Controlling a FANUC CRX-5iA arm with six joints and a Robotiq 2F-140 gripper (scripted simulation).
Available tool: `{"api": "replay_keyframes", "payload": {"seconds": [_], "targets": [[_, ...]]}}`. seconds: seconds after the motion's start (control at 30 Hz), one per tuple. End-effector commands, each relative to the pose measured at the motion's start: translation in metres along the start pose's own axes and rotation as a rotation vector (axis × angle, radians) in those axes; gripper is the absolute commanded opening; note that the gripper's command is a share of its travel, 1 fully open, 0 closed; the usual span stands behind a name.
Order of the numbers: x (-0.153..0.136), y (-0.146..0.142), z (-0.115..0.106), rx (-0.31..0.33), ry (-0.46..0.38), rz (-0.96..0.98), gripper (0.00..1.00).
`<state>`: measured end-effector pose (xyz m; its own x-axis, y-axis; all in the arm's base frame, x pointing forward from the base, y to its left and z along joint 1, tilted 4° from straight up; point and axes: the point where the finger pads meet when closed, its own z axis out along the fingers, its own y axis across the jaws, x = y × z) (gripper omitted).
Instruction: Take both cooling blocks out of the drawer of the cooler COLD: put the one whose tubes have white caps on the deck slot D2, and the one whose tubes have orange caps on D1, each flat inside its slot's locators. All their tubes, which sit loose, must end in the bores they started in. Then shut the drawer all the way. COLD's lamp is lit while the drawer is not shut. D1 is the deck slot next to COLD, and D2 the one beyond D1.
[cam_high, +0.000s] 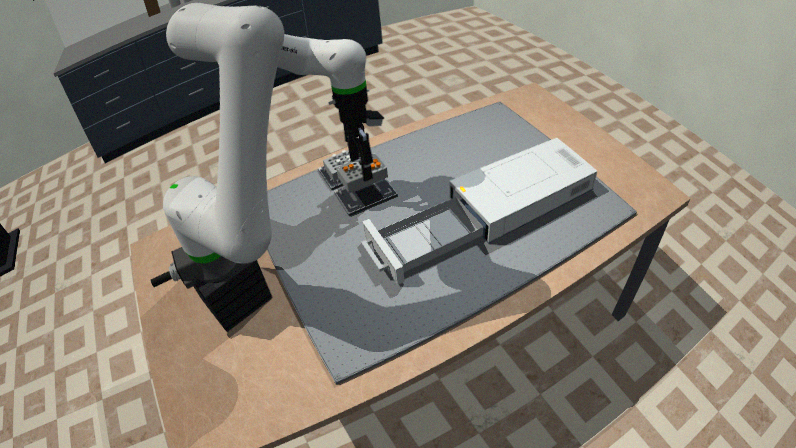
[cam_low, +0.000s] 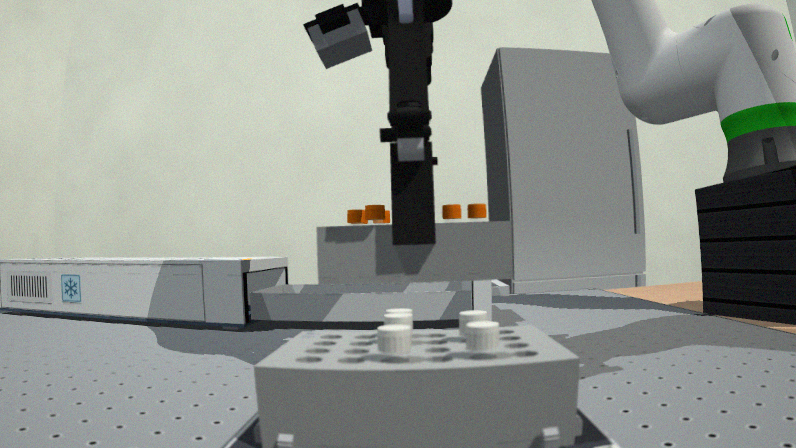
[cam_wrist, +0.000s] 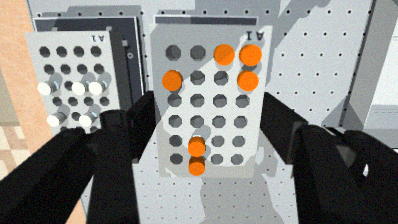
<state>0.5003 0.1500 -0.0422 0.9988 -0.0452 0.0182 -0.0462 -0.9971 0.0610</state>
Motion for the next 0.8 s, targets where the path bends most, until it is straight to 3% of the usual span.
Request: {"api": "replay_keyframes", "payload": {"seconds": [0.0, 0.77], "targets": [[0.001, 0.000, 0.006, 0.001, 0.002, 0.000, 0.10], [0.001, 0.000, 0.031, 0.001, 0.002, 0.000, 0.10]]}}
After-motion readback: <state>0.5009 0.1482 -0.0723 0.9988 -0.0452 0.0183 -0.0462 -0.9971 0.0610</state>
